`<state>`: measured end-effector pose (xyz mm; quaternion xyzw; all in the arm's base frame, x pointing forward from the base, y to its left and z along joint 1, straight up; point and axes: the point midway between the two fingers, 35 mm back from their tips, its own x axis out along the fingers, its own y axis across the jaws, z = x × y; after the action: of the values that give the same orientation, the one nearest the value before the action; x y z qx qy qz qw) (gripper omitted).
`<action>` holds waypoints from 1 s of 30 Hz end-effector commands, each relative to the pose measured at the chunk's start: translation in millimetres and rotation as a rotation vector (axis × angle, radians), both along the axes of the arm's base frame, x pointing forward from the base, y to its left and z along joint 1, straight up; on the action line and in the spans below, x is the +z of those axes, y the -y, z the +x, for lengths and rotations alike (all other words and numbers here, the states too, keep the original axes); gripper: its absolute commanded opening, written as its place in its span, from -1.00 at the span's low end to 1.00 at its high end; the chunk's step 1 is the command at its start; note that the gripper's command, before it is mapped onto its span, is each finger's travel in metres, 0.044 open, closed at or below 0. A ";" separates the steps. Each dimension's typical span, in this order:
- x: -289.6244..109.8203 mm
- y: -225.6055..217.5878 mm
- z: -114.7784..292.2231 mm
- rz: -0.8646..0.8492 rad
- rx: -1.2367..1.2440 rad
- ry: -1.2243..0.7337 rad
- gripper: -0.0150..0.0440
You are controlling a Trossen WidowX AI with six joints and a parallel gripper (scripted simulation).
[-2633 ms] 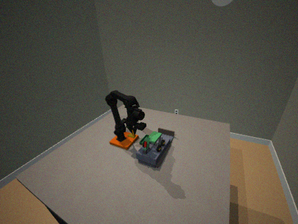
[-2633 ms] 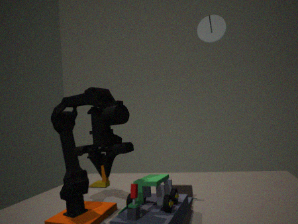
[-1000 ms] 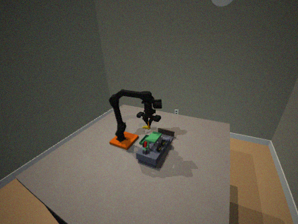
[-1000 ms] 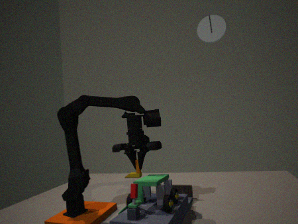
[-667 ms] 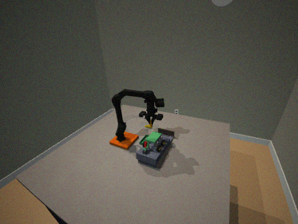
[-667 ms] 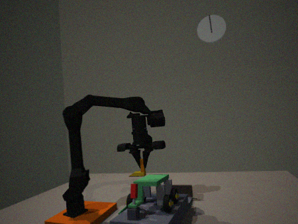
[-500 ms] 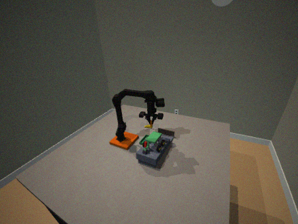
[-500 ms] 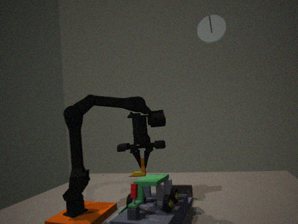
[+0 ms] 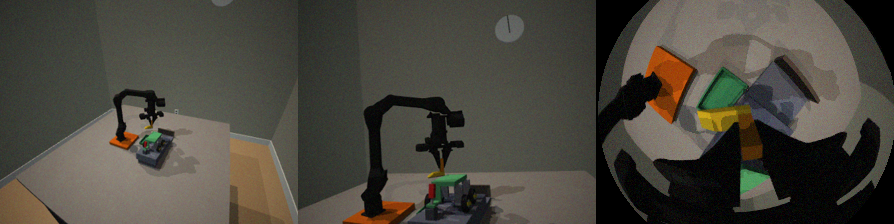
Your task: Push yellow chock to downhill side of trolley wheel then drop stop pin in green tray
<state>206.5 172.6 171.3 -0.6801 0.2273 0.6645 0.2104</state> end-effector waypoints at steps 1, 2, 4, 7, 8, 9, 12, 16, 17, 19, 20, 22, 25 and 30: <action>1.2 -0.5 0.6 -0.014 0.151 0.001 -0.49; 1.2 -0.6 0.6 -0.017 0.188 0.000 -0.49; 1.1 -0.8 0.5 -0.023 0.261 -0.002 -0.49; 1.1 -1.1 0.4 -0.033 0.371 -0.004 -0.49; 1.1 -1.2 0.4 -0.036 0.408 -0.005 -0.49; 1.1 -1.3 0.4 -0.039 0.444 -0.007 -0.49; 1.1 -1.6 0.3 -0.048 0.554 -0.011 -0.49; 1.1 -1.9 0.2 -0.061 0.701 -0.017 -0.49; 1.1 -2.0 0.1 -0.065 0.737 -0.019 -0.49; 1.1 -2.2 0.1 -0.070 0.805 -0.023 -0.49; 1.1 -2.3 0.1 -0.072 0.823 -0.024 -0.49; 1.1 -2.3 0.1 -0.073 0.829 -0.025 -0.49; 1.1 -2.3 0.1 -0.073 0.829 -0.025 -0.49; -0.8 -5.0 9.1 -0.073 0.829 -0.024 -0.49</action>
<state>208.0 175.6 171.4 -0.7123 -0.0386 0.6939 -0.0984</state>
